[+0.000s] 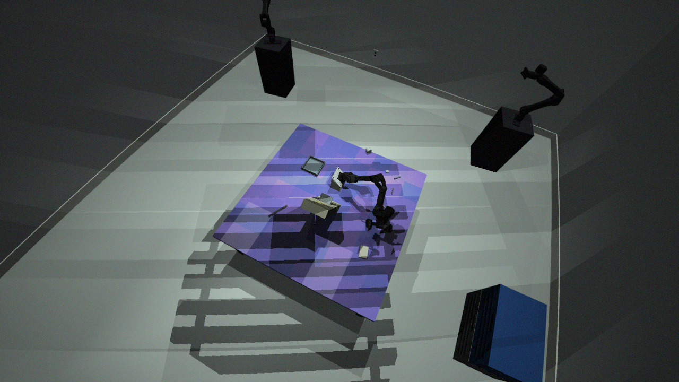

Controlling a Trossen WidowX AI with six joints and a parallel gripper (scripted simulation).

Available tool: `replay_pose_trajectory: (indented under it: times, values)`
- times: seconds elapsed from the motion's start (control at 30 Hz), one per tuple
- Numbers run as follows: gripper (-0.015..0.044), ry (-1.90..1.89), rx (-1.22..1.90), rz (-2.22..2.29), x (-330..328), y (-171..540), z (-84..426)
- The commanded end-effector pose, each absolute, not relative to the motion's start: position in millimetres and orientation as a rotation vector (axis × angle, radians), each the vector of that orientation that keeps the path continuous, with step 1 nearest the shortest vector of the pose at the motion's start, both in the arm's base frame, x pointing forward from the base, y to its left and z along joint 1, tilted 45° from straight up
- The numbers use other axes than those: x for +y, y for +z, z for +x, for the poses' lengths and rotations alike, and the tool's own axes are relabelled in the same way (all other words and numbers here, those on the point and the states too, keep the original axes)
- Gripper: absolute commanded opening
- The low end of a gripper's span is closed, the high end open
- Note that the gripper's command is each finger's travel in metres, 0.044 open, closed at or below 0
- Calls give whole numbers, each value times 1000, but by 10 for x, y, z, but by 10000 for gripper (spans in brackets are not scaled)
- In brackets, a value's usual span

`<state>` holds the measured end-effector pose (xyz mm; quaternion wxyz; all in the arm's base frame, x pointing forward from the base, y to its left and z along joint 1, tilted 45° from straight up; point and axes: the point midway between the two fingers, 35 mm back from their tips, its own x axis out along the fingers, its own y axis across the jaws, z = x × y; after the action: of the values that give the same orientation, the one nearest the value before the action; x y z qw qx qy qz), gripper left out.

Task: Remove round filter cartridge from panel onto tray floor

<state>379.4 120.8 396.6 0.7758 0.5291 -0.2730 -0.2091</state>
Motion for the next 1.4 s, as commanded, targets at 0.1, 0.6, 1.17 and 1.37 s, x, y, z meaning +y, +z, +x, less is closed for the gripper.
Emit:
replay_pose_trajectory:
  times: [0.1,0.6,1.17,1.37]
  values:
    - [295,-455,-591,1070,1082,3992,3888]
    - [106,-540,-325,310,-678,3824,4549]
    - [106,-520,255,66,-2557,2769,3847]
    - [106,-437,419,287,-2821,2140,3398]
